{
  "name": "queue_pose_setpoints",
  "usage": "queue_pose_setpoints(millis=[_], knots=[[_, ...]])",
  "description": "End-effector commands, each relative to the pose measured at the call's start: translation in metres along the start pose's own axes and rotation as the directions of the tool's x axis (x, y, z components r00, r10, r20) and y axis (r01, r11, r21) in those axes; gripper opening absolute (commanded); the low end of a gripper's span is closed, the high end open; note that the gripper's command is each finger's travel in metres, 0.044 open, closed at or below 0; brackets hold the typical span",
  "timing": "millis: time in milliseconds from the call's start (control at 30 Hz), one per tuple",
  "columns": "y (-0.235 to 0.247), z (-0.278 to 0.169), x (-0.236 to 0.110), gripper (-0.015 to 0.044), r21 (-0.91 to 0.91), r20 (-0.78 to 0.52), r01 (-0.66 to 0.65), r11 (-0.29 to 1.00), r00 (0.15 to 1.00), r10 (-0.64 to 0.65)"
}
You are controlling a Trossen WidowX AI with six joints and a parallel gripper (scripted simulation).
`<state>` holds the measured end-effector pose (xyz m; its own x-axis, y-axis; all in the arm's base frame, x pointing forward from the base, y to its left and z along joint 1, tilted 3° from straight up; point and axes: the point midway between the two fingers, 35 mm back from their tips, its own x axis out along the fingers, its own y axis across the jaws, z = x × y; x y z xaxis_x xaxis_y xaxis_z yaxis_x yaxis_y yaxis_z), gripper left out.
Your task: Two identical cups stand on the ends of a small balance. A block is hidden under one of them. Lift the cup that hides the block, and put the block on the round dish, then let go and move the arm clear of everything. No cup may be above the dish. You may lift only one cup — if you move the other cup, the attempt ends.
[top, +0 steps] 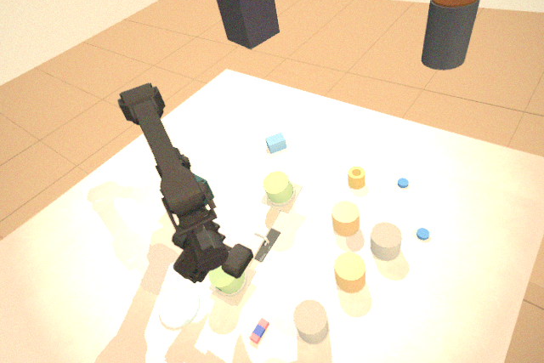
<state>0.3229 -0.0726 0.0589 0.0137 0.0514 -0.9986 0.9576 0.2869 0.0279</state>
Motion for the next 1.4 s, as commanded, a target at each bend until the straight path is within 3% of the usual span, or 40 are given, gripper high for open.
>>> queue_pose_setpoints(millis=[0, 1267, 1367], knots=[[0.0, 0.001, 0.006, 0.044, 0.006, 0.001, 0.005, 1.0, 1.0, -0.005], [-0.001, 0.0, 0.065, 0.044, 0.006, 0.001, 0.005, 1.0, 1.0, -0.005], [-0.001, 0.0, 0.065, 0.0361, 0.006, 0.001, 0.005, 1.0, 1.0, -0.005]])
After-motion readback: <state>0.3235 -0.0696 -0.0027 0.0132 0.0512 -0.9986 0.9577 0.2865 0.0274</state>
